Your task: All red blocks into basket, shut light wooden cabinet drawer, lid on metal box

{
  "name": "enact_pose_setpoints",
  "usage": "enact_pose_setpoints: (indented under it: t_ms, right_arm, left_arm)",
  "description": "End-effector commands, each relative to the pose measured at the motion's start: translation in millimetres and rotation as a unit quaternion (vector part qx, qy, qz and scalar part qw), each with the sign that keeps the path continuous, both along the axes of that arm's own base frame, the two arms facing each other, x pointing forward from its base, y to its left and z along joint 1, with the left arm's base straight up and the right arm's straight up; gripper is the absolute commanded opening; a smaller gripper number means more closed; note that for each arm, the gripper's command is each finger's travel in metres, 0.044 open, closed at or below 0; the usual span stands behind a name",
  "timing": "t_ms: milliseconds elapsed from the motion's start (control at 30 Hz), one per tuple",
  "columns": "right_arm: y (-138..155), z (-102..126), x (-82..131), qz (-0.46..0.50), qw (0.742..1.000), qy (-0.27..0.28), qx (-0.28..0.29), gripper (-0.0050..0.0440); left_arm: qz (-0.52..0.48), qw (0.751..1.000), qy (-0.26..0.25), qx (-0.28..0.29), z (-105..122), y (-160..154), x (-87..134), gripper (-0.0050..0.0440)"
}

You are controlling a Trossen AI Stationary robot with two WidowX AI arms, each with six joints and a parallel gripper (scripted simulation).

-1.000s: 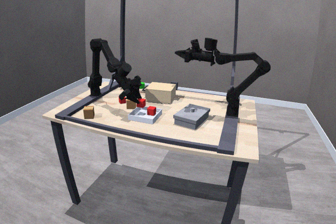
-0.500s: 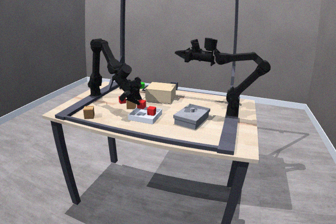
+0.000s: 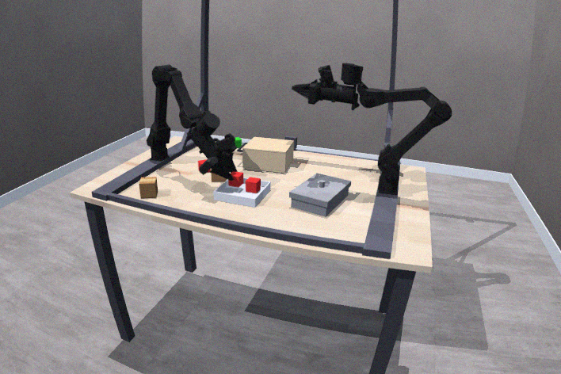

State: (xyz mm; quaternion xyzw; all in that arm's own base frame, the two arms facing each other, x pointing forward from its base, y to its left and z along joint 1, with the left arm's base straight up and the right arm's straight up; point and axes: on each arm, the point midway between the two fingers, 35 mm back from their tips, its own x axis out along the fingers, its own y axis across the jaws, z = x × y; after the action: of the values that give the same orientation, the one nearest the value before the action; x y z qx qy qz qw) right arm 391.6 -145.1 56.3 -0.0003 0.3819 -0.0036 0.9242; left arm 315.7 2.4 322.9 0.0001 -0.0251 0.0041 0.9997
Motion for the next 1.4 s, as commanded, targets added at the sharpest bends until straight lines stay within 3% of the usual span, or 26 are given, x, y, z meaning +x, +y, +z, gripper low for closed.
enact_pose_setpoints:
  t_ms: [0,167,267,400,433,500,567,867,900,1367]
  right_arm:
    - [-4,4,4,0.001,1.0,-0.018,-0.008,-0.005]
    - [-5,-1,4,0.0,1.0,-0.015,-0.009,-0.005]
    - [-6,7,8,0.0,1.0,-0.026,-0.014,-0.005]
    - [-5,-2,5,-0.001,1.0,-0.015,-0.01,-0.005]
    - [-6,9,9,0.0,0.999,-0.029,-0.016,-0.005]
    - [-6,9,9,0.0,0.999,-0.029,-0.016,-0.005]
    - [-3,-5,4,0.001,1.0,-0.014,-0.008,-0.005]
    - [-4,-4,9,0.003,1.0,-0.019,-0.012,-0.005]
    - [-10,8,10,-0.003,0.999,-0.032,-0.018,0.024]
    - [-9,8,9,-0.002,0.999,-0.031,-0.017,0.024]
  left_arm:
    - [-0.003,1.0,-0.025,0.003,19,-1,-5,0.0135]
    - [-0.003,1.0,-0.025,0.003,19,-1,-5,0.0135]
    - [-0.003,1.0,-0.025,0.003,19,-1,-5,0.0135]
    - [-0.003,1.0,-0.025,0.003,19,-1,-5,0.0135]
    - [-0.003,1.0,-0.025,0.003,19,-1,-5,0.0135]
    - [-0.003,1.0,-0.025,0.003,19,-1,-5,0.0135]
    - [-0.003,1.0,-0.025,0.003,19,-1,-5,0.0135]
    - [-0.003,1.0,-0.025,0.003,19,-1,-5,0.0135]
    - [-0.003,1.0,-0.025,0.003,19,-1,-5,0.0135]
    - [-0.003,1.0,-0.025,0.003,19,-1,-5,0.0135]
